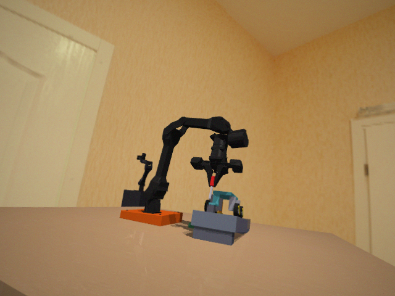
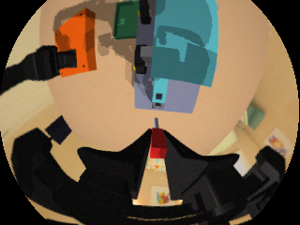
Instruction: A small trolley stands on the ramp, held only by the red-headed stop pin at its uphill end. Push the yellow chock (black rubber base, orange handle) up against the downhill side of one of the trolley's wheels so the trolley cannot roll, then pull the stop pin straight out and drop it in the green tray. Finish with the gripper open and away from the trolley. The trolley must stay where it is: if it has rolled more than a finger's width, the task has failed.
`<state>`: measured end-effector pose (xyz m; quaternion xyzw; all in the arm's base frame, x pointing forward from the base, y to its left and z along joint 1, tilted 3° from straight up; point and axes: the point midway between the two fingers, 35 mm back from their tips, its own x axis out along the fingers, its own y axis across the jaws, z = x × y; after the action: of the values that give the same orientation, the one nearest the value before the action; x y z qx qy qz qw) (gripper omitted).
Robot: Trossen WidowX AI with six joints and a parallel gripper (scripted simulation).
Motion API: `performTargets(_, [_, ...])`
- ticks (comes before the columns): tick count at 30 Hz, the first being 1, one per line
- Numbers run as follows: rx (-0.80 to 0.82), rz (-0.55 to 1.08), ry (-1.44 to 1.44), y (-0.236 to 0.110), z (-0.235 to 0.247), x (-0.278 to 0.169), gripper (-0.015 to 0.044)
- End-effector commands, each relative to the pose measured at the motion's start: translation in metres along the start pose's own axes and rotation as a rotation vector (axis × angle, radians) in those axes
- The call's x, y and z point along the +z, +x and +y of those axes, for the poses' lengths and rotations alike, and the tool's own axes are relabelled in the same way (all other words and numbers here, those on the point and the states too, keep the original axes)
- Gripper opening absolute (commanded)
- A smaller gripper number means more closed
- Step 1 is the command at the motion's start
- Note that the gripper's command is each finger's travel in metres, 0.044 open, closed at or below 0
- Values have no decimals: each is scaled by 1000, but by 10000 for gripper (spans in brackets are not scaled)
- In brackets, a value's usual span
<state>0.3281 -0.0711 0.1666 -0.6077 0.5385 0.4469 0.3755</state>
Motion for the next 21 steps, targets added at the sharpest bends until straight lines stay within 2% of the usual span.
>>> performTargets(1, [-11, 6, -3, -4, -3, -6, 0])
performTargets(21, [-6, 6, -4, -2, 60, -7, 0])
